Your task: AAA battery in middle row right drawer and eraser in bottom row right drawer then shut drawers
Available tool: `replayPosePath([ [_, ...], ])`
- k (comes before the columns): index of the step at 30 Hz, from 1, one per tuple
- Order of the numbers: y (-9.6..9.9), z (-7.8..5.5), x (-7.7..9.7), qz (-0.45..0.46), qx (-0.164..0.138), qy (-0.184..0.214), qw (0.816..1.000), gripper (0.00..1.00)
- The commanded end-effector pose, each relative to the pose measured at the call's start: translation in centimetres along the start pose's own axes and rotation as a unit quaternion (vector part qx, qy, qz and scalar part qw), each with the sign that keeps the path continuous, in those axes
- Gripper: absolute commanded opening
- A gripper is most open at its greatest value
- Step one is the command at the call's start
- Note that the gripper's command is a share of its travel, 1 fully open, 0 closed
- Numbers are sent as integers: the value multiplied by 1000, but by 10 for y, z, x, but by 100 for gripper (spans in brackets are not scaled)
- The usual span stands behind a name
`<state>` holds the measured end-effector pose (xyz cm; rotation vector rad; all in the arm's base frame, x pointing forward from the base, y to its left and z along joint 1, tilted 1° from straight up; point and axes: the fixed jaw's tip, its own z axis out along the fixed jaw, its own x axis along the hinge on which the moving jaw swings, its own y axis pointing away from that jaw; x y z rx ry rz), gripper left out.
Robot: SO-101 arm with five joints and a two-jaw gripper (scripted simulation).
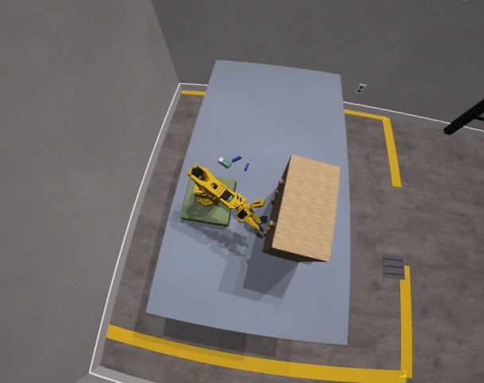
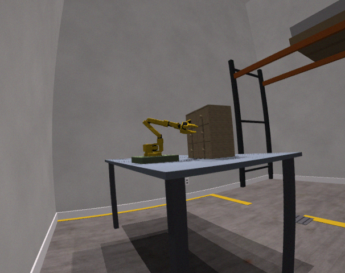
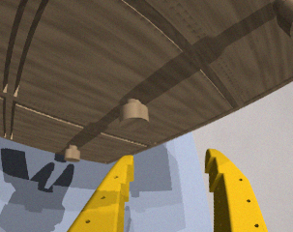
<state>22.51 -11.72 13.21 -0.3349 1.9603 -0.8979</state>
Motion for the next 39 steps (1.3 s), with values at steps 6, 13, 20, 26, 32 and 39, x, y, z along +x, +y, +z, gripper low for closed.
replayPosePath([
  [6,8,1,3,-5,-13,4,1000,21],
  [13,8,1,4,-5,-13,4,1000,21],
  [20,9,0,4,-5,-13,4,1000,21],
  [26,9,0,4,-5,-13,4,1000,21],
  [32,9,6,2,-6,-15,2,1000,21],
  [39,11,15,1,-8,-17,-1,1000,21],
])
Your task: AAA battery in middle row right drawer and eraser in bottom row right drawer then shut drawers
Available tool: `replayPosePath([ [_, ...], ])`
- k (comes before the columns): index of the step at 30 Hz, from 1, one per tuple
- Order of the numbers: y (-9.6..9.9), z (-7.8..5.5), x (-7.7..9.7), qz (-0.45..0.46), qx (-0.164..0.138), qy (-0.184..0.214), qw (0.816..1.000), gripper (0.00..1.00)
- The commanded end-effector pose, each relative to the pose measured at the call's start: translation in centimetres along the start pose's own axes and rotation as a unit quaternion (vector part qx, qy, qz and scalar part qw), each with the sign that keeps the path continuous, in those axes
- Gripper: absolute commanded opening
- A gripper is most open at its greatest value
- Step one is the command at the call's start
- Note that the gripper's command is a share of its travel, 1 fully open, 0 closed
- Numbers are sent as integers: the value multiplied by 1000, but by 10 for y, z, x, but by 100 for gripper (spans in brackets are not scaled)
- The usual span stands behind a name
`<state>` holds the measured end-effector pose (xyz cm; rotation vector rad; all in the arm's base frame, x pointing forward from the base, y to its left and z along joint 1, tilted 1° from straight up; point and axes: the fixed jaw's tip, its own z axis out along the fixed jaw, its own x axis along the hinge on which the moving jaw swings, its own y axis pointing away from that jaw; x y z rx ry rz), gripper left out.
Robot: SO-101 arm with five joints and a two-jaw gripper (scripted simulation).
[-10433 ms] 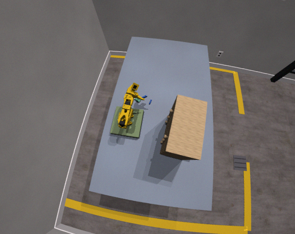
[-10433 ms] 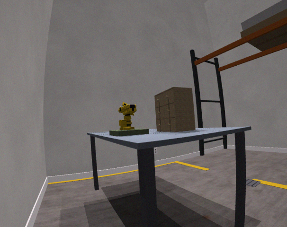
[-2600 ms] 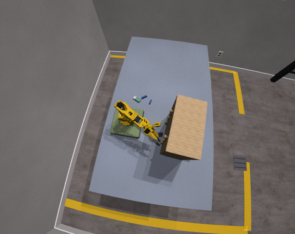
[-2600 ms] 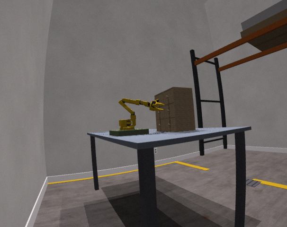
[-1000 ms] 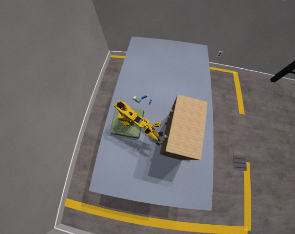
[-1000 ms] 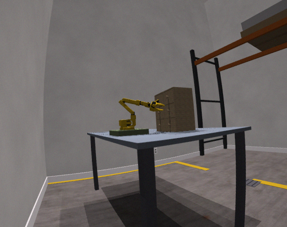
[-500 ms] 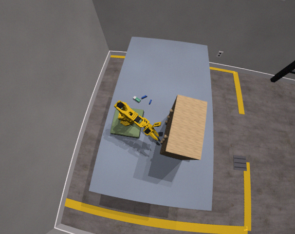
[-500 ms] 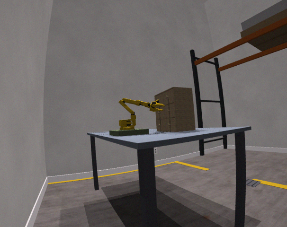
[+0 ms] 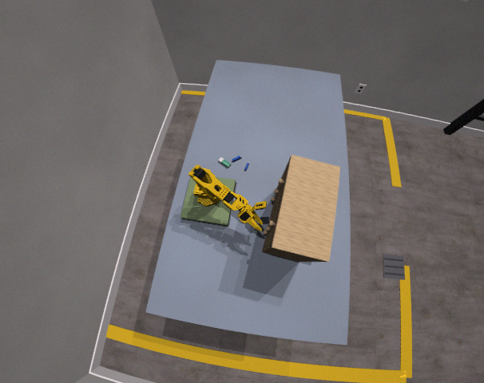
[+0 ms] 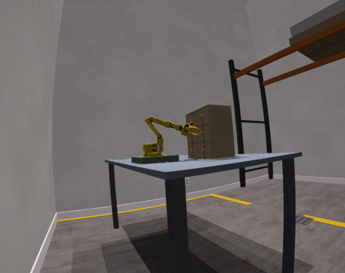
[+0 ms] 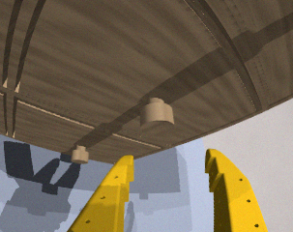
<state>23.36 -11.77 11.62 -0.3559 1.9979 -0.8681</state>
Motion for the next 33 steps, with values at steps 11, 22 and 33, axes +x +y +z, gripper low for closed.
replayPosePath([
  [11,1,11,-7,-7,0,-13,1000,21],
  [22,2,18,-7,-8,-2,-15,1000,21],
  [33,5,24,-8,-9,-3,-17,1000,21],
])
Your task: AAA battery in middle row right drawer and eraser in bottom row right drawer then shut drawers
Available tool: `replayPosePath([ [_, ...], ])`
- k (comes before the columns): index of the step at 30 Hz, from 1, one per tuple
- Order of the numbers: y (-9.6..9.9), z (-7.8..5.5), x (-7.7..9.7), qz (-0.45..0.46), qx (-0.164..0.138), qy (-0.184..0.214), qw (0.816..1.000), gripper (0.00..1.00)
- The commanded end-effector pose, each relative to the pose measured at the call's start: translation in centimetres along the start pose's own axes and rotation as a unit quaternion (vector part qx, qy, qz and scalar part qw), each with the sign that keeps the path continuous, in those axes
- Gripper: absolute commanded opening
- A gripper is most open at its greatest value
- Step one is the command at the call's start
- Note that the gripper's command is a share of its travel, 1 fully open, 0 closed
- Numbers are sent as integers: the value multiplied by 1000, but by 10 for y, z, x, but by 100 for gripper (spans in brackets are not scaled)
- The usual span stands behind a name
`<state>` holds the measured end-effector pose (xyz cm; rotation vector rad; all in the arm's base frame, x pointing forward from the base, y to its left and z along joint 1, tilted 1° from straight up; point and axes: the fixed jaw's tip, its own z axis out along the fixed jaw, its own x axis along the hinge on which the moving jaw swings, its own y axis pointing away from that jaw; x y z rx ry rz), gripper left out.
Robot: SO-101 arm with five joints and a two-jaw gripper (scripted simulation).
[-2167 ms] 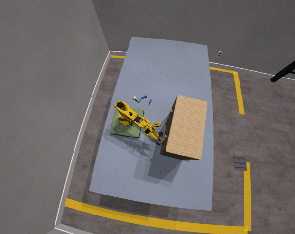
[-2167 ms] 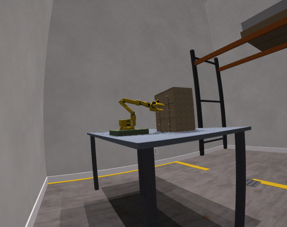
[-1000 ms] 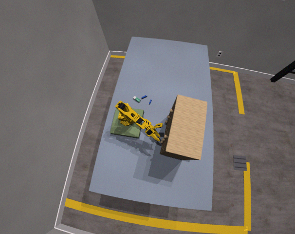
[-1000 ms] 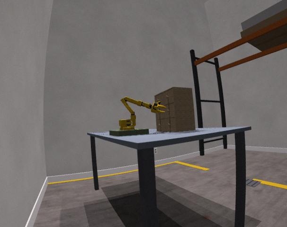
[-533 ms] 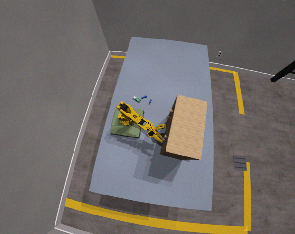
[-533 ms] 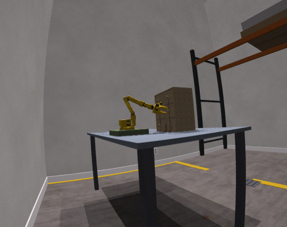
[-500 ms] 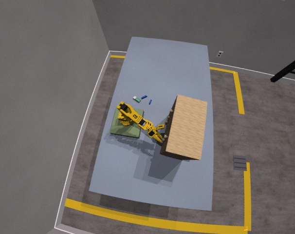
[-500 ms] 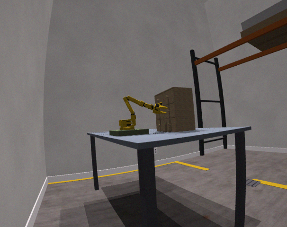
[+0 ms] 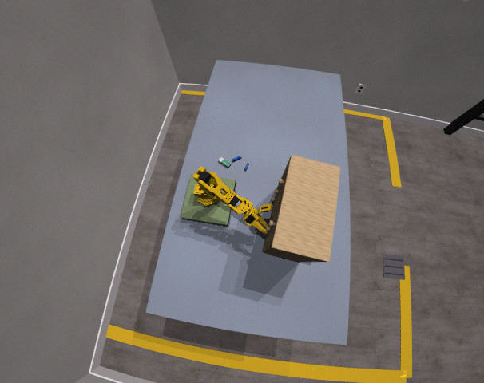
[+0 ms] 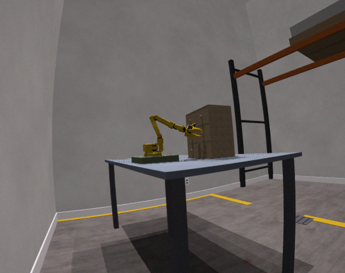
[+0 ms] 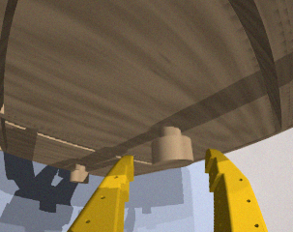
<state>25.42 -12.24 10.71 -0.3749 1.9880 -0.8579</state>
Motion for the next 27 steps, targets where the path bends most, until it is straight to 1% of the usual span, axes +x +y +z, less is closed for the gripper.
replayPosePath([
  [1,0,2,-4,-6,1,-9,1000,21],
  [27,1,3,-8,-8,-2,-12,1000,21],
])
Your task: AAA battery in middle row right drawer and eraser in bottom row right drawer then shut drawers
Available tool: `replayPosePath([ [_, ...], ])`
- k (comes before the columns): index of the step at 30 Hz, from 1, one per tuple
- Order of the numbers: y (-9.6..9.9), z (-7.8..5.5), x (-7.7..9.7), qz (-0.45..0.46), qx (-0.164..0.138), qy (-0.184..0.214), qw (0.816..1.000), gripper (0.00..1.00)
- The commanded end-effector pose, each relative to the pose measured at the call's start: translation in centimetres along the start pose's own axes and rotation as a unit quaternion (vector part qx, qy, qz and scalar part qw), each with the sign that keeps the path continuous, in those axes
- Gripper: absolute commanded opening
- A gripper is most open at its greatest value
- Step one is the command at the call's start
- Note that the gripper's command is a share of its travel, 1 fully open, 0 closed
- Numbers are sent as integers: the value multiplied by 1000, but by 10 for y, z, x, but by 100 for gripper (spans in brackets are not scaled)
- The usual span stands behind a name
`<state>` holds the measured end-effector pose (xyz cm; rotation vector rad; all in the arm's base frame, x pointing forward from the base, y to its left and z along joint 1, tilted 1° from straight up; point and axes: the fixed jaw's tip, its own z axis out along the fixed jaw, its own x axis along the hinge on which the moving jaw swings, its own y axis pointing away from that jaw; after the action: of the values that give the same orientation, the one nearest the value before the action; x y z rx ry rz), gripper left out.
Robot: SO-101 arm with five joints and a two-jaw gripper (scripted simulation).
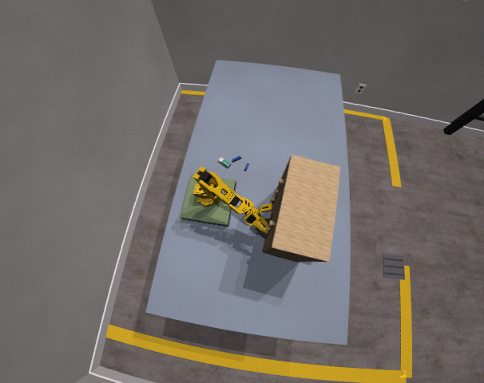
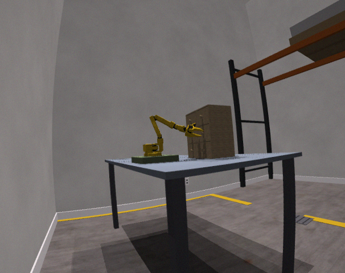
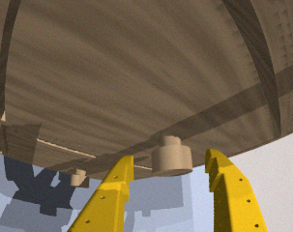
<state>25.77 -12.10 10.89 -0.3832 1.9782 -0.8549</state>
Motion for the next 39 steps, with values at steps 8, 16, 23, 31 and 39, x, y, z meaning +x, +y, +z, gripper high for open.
replayPosePath([
  [8,1,2,-4,-6,-1,-7,1000,21],
  [16,1,2,-4,-6,-1,-7,1000,21],
  [23,1,2,-4,-6,-1,-7,1000,16],
  [31,1,2,-4,-6,-1,-7,1000,11],
  [39,1,2,-4,-6,-1,-7,1000,6],
])
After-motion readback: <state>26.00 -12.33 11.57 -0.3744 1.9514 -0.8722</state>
